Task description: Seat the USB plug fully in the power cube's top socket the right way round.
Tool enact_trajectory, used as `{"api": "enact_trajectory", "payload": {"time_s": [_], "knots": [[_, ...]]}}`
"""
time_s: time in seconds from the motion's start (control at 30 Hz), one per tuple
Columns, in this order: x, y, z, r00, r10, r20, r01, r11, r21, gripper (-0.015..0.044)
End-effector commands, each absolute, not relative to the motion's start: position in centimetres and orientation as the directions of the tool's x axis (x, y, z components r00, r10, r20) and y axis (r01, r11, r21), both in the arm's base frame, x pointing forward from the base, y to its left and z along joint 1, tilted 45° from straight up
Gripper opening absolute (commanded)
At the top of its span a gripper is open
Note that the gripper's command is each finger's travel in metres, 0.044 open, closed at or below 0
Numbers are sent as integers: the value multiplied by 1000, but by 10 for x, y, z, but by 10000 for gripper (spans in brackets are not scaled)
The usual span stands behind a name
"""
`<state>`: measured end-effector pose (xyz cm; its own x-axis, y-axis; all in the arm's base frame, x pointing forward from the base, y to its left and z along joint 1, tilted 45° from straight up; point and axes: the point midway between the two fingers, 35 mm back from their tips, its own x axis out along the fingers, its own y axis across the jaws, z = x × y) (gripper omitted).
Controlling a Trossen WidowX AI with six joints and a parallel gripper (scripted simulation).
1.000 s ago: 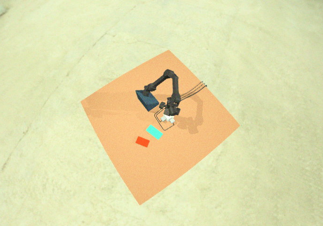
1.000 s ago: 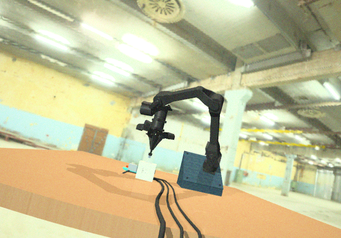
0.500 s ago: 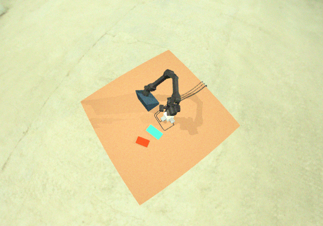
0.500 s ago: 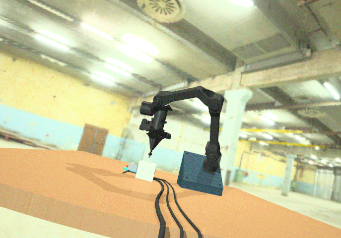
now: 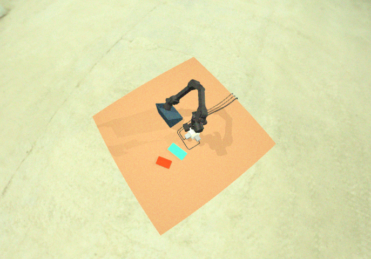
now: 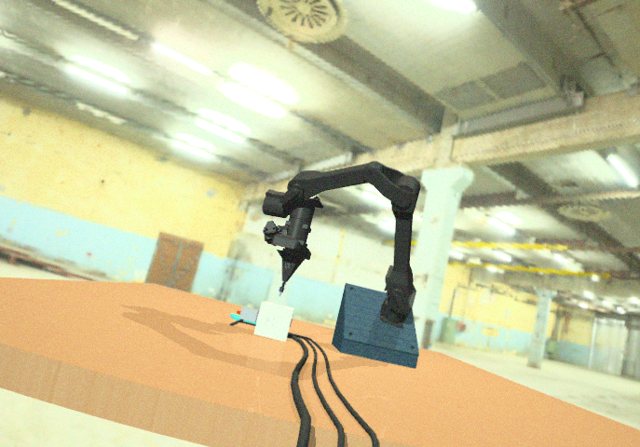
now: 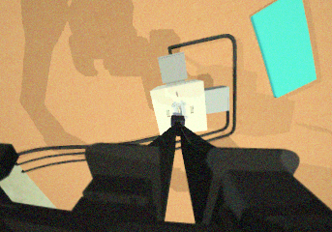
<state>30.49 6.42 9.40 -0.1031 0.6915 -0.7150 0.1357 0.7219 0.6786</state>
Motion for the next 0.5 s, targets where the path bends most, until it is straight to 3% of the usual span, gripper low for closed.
{"api": "enact_trajectory", "payload": {"time_s": [0.0,0.47], "knots": [[305,65,94,-103,691,-715,6,720,694,0],[305,65,94,-103,691,-715,-351,648,676,0]]}}
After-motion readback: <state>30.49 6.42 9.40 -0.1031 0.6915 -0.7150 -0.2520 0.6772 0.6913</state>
